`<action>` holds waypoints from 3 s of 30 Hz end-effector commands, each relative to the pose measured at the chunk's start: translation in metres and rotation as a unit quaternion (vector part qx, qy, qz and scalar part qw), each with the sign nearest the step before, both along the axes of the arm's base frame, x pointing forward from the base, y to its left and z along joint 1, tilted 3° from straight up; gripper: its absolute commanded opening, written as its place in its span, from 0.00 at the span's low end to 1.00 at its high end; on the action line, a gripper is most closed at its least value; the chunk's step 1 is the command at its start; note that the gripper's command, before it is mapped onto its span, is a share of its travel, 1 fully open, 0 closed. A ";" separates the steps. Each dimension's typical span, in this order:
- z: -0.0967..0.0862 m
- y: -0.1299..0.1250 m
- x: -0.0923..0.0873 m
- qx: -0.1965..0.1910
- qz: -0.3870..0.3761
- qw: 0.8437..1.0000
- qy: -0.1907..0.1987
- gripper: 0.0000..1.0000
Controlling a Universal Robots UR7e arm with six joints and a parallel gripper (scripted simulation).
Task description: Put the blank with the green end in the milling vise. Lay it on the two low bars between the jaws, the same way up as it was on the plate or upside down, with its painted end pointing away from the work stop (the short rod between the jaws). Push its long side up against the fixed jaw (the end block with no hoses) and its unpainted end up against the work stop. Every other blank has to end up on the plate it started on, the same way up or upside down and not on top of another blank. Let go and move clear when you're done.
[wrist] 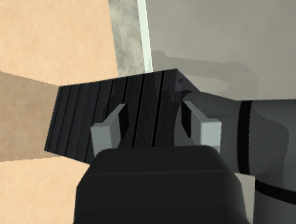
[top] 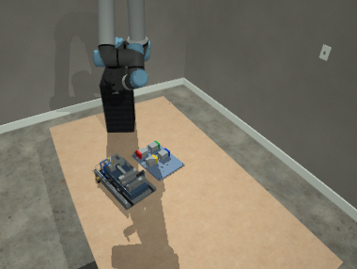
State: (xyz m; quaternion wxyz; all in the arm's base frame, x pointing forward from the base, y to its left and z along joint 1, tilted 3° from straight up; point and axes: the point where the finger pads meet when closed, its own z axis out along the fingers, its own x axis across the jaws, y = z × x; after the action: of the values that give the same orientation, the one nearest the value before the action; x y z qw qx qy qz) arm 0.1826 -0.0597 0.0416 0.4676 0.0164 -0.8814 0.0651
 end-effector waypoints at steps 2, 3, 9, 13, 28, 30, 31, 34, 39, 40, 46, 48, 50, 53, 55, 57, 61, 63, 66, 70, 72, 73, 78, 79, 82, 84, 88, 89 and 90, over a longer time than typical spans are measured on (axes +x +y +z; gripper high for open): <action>0.000 0.000 0.000 0.000 0.000 1.000 0.000 1.00; 0.000 0.000 0.000 0.000 0.000 1.000 0.000 1.00; 0.000 0.000 0.000 0.000 0.000 1.000 0.000 1.00; 0.000 0.000 0.000 0.000 0.000 1.000 0.000 1.00; -0.010 0.021 0.029 0.027 0.027 0.993 -0.109 1.00; -0.010 0.021 0.029 0.027 0.027 0.993 -0.109 1.00; -0.010 0.021 0.029 0.027 0.027 0.993 -0.109 1.00; -0.010 0.021 0.029 0.027 0.027 0.993 -0.109 1.00; -0.017 0.037 0.051 0.047 0.047 0.979 -0.190 1.00; -0.019 0.041 0.057 0.052 0.053 0.975 -0.212 1.00; -0.019 0.041 0.057 0.052 0.053 0.975 -0.212 1.00; -0.019 0.041 0.057 0.052 0.053 0.975 -0.212 1.00; -0.019 0.041 0.057 0.052 0.053 0.975 -0.212 1.00; -0.021 0.045 0.062 0.057 0.057 0.970 -0.229 1.00; -0.025 0.053 0.073 0.067 0.067 0.958 -0.271 1.00; -0.029 0.061 0.085 0.077 0.078 0.944 -0.312 1.00; -0.029 0.061 0.085 0.077 0.078 0.944 -0.312 1.00; -0.029 0.061 0.085 0.077 0.078 0.944 -0.312 1.00; -0.029 0.061 0.085 0.077 0.078 0.944 -0.312 1.00; -0.030 0.065 0.090 0.082 0.082 0.937 -0.329 1.00; -0.034 0.073 0.101 0.092 0.092 0.920 -0.369 1.00; -0.036 0.077 0.107 0.097 0.097 0.911 -0.389 1.00; -0.038 0.082 0.112 0.101 0.101 0.901 -0.409 1.00; -0.038 0.082 0.112 0.101 0.101 0.901 -0.409 1.00; -0.038 0.082 0.112 0.101 0.101 0.901 -0.409 1.00; -0.038 0.082 0.112 0.101 0.101 0.901 -0.409 1.00; -0.042 0.091 0.125 0.108 0.108 0.888 -0.434 1.00; -0.044 0.095 0.131 0.111 0.111 0.880 -0.448 1.00; -0.047 0.100 0.138 0.115 0.115 0.872 -0.463 1.00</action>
State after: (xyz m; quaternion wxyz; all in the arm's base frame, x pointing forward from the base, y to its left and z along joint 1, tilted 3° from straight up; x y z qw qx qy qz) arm 0.2996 0.0258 0.0024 0.0424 0.1278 -0.9907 0.0217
